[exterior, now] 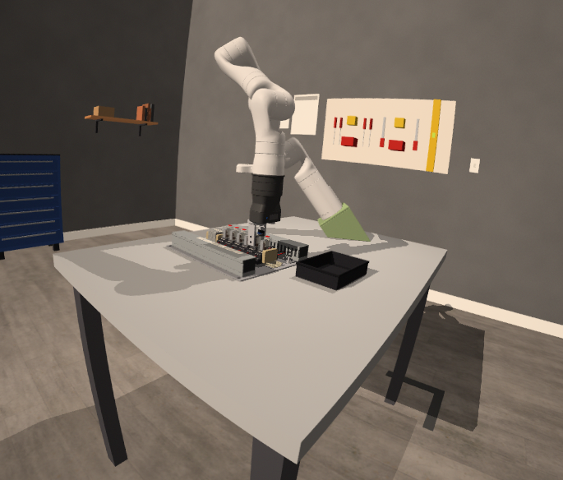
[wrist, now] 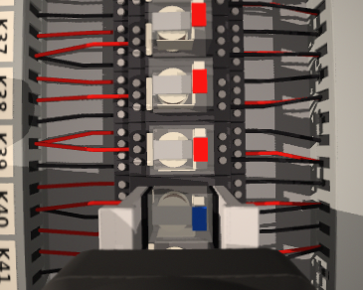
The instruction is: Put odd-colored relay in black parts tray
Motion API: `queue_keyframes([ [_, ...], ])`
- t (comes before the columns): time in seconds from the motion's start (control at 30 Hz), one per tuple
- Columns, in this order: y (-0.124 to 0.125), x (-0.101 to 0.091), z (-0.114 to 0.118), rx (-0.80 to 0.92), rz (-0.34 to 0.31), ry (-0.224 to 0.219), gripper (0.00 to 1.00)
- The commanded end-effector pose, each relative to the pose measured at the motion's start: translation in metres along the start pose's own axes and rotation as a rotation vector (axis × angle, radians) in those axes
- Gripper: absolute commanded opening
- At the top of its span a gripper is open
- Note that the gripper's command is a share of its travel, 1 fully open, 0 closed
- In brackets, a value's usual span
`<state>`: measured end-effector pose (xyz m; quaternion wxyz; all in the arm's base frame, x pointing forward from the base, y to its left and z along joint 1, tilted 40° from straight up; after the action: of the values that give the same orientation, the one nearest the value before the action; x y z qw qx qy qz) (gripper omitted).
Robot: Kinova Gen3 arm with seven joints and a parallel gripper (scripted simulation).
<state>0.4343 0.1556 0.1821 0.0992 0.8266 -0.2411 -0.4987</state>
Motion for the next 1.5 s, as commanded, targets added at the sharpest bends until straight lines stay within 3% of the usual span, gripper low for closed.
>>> queue_keyframes([
  [0.0, -0.0005, -0.0008, -0.0002, 0.000, -0.001, 0.000, 0.00],
  [1.47, -0.0021, -0.0009, -0.0065, 0.000, 0.016, -0.070, 0.00],
])
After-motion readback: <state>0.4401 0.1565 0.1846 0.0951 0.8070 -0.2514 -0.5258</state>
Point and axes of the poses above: the point where the finger pads meet when closed, its own x axis out along the fingers, its own z axis across the jaws, y = z × x, the point moved 6 cm from there along -x, back along the fingers, and after that the axes turned 14 degrees about x, right-handed, at the moved point
